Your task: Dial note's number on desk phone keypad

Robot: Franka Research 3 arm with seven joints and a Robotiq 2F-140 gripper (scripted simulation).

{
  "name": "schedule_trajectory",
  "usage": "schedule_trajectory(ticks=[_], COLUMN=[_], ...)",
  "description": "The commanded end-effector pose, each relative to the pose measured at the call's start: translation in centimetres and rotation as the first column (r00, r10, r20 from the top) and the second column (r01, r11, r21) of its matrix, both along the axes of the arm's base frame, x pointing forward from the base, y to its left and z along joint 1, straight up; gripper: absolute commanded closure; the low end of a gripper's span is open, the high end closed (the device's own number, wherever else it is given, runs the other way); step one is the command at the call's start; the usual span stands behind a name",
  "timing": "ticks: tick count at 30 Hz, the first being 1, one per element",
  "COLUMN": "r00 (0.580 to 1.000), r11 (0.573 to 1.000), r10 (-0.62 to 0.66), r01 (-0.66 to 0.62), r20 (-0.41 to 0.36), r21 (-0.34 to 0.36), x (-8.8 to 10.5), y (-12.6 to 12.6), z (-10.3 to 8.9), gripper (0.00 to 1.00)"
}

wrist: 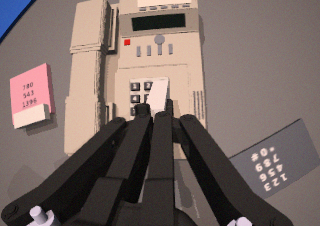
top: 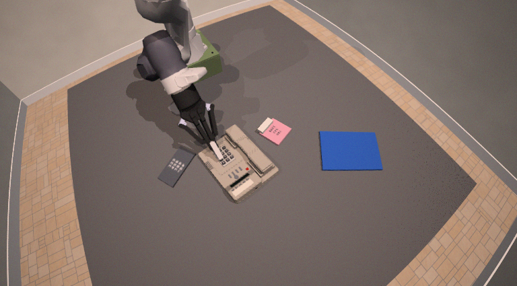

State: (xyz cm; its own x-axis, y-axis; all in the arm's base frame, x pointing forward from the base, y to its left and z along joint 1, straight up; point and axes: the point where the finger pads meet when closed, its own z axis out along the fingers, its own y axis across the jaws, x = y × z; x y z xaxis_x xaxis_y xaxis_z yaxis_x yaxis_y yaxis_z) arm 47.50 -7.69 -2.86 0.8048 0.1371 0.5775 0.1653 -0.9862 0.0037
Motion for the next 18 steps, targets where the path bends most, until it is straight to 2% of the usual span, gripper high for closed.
schedule_trajectory(ticks=[1,18], r00=[1.000,1.000], r11=[1.000,1.000], r10=[-0.002,-0.002], r01=[0.002,0.002], r20=[-0.005,-0.005], r21=[0.003,0.003], x=[0.37,0.88], y=[0.19,0.27], z=[-0.08,-0.20], gripper=[1.00,1.00])
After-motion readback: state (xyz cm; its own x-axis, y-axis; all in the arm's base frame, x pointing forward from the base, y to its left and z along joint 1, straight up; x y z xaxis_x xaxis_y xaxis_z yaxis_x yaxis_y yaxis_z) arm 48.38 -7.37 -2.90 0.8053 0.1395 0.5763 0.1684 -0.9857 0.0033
